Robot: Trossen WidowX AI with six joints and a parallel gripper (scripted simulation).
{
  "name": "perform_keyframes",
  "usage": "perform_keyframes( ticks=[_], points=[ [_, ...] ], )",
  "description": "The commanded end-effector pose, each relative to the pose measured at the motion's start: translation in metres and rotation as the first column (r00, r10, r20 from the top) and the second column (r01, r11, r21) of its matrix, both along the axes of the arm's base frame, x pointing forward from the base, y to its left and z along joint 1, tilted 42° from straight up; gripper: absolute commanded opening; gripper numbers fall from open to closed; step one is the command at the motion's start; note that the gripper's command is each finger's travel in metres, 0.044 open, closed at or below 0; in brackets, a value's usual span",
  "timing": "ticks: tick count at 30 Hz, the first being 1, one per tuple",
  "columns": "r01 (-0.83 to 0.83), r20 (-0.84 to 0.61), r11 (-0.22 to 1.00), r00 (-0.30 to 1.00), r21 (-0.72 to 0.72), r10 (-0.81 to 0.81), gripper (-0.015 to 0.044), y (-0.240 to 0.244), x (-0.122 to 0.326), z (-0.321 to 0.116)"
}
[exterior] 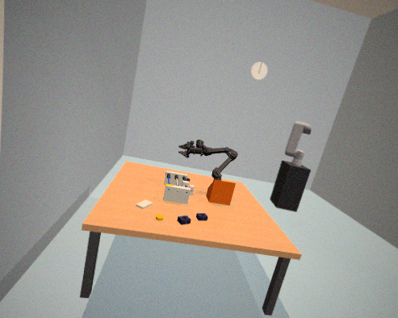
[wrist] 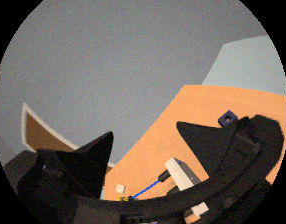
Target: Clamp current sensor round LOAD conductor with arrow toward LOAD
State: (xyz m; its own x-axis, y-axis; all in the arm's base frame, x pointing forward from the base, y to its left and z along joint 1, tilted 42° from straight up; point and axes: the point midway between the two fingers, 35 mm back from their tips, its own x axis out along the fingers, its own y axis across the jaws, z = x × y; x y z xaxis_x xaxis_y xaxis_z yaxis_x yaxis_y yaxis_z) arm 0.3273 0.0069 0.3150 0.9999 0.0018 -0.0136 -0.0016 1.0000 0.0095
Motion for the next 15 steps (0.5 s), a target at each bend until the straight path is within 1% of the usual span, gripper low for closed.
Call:
perform_keyframes(
  ticks=[1, 5, 9, 15],
  points=[
    [-0.025, -0.186, 1.0, 0.982, 0.005, 0.026, 0.044, 0.025, 0.029, -0.038],
    [-0.049, -0.393, 0.998, 0.919, -0.028, 0.034, 0.044, 0.061, 0.052, -0.084],
    [-0.08, -0.57, 0.99, 0.822, -0.113, 0.002, 0.044, 0.097, 0.065, -0.133],
    [-0.177, -0.748, 0.94, 0.654, -0.293, -0.11, 0.044, 0.149, 0.063, -0.207]
  ],
)
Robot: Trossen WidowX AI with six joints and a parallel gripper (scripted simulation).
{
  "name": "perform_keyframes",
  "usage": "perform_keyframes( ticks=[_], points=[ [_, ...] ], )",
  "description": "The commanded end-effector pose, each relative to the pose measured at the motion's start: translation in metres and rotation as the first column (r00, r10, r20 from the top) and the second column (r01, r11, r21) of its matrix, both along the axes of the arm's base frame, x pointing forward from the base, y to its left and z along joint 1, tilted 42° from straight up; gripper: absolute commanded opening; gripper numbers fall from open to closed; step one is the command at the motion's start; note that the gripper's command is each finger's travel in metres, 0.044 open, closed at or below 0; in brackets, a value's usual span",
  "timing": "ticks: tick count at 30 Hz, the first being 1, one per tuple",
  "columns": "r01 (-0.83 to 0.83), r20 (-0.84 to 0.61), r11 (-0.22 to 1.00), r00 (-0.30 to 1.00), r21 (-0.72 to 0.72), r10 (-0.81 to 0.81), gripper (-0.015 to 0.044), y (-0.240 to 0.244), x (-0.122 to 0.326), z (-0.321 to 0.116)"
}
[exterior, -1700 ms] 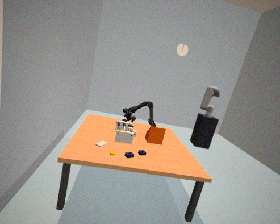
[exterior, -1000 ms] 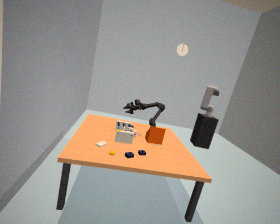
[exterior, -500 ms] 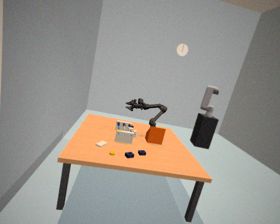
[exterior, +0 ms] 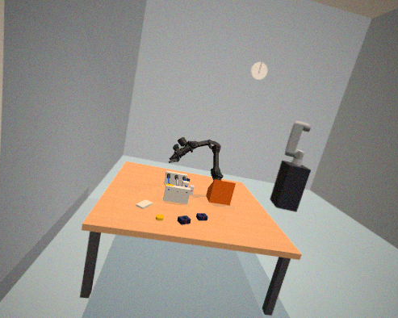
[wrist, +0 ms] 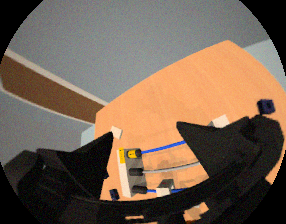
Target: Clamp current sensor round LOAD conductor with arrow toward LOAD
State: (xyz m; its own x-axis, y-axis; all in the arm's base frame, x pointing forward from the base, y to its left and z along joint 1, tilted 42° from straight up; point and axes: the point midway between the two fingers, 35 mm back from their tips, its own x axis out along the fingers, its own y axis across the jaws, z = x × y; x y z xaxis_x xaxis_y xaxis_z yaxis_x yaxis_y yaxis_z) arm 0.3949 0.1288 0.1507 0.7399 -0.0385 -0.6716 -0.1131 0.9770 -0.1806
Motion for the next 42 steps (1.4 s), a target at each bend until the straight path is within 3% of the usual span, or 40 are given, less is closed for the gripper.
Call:
perform_keyframes(
  ticks=[1, 11, 32, 34, 42],
  points=[
    [-0.052, -0.175, 0.984, 0.984, -0.169, 0.022, 0.044, 0.036, -0.008, -0.055],
    [-0.284, -0.426, 0.78, 0.904, -0.557, 0.025, 0.044, 0.099, -0.053, -0.159],
    [-0.288, -0.429, 0.774, 0.903, -0.563, 0.024, 0.044, 0.1, -0.054, -0.161],
    [-0.267, -0.431, 0.782, 0.903, -0.563, -0.001, 0.044, 0.089, -0.058, -0.156],
    [-0.003, -0.435, 0.817, 0.847, -0.577, -0.304, 0.044, -0.032, -0.127, -0.114]
  ],
)
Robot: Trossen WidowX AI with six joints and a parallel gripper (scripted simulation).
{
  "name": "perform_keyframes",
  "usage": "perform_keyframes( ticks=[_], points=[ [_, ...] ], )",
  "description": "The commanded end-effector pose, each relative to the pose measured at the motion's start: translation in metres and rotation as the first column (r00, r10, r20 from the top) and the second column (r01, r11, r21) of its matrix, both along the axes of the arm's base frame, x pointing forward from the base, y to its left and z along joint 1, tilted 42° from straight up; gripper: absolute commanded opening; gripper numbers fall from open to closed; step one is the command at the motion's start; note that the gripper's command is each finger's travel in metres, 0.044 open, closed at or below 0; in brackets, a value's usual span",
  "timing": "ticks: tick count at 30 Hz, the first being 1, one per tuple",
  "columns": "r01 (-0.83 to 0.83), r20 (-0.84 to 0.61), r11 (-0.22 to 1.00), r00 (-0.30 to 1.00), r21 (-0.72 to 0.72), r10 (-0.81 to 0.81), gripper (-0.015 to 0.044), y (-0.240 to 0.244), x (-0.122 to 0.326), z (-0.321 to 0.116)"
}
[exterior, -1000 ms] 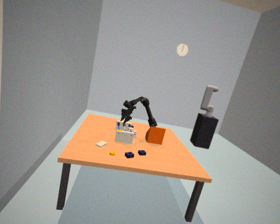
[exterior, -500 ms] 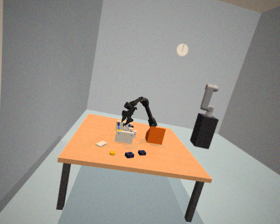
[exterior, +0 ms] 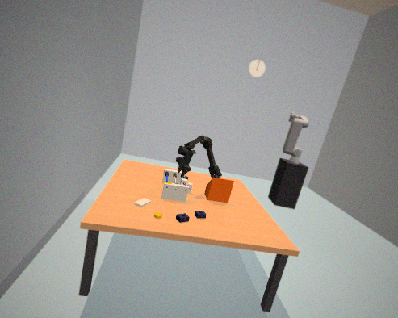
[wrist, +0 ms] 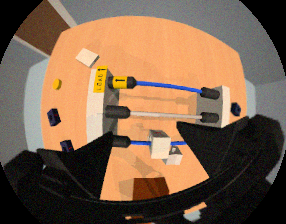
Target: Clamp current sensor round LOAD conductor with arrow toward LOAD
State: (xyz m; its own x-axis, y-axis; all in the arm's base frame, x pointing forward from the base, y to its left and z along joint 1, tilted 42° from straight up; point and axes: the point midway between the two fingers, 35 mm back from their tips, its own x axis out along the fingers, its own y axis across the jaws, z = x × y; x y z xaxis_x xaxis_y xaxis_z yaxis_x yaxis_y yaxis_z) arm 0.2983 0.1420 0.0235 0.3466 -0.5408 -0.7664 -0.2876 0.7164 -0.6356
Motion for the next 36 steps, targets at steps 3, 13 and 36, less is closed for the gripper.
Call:
perform_keyframes(
  ticks=[3, 13, 36],
  points=[
    [0.242, 0.001, 0.97, 0.97, -0.02, -0.242, 0.044, -0.083, -0.062, 0.021],
    [0.36, 0.009, 0.932, 0.933, -0.036, -0.36, 0.044, -0.122, -0.1, 0.027],
    [0.36, 0.009, 0.932, 0.933, -0.034, -0.36, 0.044, -0.144, -0.094, 0.0]
  ],
)
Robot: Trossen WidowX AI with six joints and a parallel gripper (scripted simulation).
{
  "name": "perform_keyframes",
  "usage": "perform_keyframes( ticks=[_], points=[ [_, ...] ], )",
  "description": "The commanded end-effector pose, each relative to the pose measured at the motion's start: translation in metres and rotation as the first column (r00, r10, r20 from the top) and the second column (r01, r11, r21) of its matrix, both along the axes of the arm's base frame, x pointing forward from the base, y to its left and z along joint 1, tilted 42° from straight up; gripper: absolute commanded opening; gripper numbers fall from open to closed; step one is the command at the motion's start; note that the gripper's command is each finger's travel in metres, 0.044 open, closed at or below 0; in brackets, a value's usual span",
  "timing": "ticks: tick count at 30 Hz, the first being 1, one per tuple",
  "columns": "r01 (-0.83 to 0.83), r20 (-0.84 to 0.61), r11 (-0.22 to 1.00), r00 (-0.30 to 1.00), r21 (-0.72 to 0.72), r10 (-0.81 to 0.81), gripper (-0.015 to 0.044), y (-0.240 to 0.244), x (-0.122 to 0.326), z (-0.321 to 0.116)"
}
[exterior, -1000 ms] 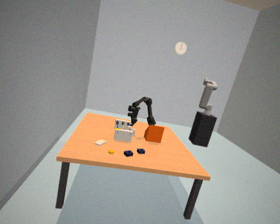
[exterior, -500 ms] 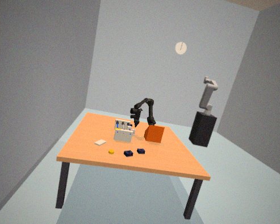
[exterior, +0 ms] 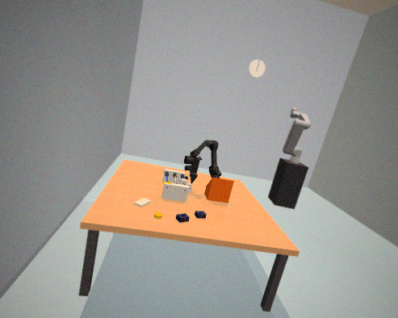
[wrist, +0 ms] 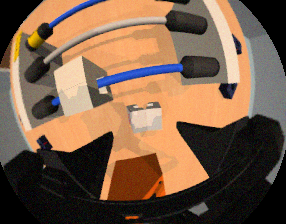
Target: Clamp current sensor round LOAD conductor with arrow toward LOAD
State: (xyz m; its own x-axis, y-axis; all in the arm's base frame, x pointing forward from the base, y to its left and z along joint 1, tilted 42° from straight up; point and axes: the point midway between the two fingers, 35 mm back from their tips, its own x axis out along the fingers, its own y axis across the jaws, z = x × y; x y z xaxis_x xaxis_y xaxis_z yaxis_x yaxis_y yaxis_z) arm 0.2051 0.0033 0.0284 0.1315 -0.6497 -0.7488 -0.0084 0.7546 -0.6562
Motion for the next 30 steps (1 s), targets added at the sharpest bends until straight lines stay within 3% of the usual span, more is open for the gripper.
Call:
perform_keyframes(
  ticks=[1, 18, 24, 30],
  points=[
    [0.0, -0.008, 1.0, 1.0, -0.008, 0.0, 0.044, -0.006, 0.0, -0.006],
    [0.001, -0.007, 1.0, 1.0, -0.013, -0.001, 0.044, -0.023, 0.001, -0.023],
    [0.002, 0.001, 1.0, 1.0, -0.005, -0.002, 0.0282, -0.02, 0.002, -0.02],
    [0.002, 0.001, 1.0, 1.0, -0.005, -0.002, 0.0242, -0.02, 0.002, -0.02]
  ],
)
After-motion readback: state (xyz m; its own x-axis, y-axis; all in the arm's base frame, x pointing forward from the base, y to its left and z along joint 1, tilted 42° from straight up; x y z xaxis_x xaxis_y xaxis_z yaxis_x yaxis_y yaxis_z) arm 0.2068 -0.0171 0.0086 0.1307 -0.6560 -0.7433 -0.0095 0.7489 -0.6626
